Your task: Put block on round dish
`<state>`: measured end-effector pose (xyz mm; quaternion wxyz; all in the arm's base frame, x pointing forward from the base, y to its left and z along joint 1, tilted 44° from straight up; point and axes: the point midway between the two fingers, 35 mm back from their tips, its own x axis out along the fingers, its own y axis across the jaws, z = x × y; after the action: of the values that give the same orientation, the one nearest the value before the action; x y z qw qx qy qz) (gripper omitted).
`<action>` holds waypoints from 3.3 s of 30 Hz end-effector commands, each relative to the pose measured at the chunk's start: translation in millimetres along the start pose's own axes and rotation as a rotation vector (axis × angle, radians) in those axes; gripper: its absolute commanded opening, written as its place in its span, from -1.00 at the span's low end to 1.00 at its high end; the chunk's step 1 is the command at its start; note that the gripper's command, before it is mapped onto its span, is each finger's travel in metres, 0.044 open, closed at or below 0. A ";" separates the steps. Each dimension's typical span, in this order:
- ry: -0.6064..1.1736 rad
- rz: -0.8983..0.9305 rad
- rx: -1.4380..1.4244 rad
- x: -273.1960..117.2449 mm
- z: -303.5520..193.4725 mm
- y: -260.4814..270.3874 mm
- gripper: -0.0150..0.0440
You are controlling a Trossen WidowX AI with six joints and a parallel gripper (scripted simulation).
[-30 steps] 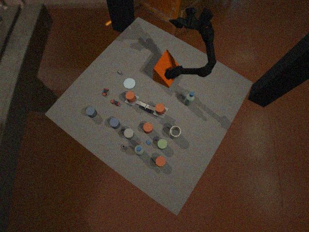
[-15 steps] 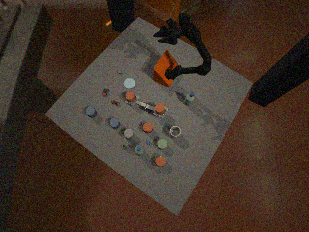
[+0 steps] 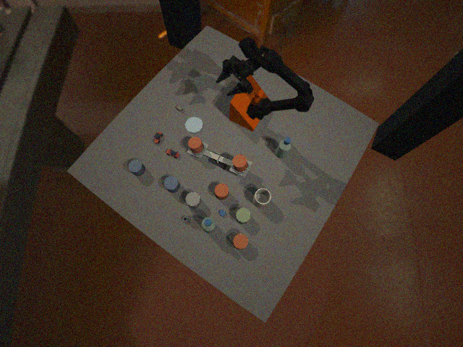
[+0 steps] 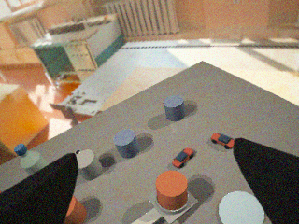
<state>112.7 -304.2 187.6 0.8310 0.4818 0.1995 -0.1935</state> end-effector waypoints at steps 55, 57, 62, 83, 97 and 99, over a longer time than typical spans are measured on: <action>0.944 -0.092 0.270 181.0 -141.3 14.7 1.00; 0.964 -0.140 0.316 189.1 -142.7 12.2 1.00; 1.003 -0.269 0.427 209.8 -147.6 5.7 1.00; 1.013 -0.739 0.746 278.3 -179.0 -17.5 1.00; 1.014 -0.738 0.747 285.2 -196.5 -20.9 1.00; 1.014 -0.738 0.747 286.6 -199.4 -21.5 1.00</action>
<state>315.1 -182.1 -62.7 0.3024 0.6645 0.6279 -0.2696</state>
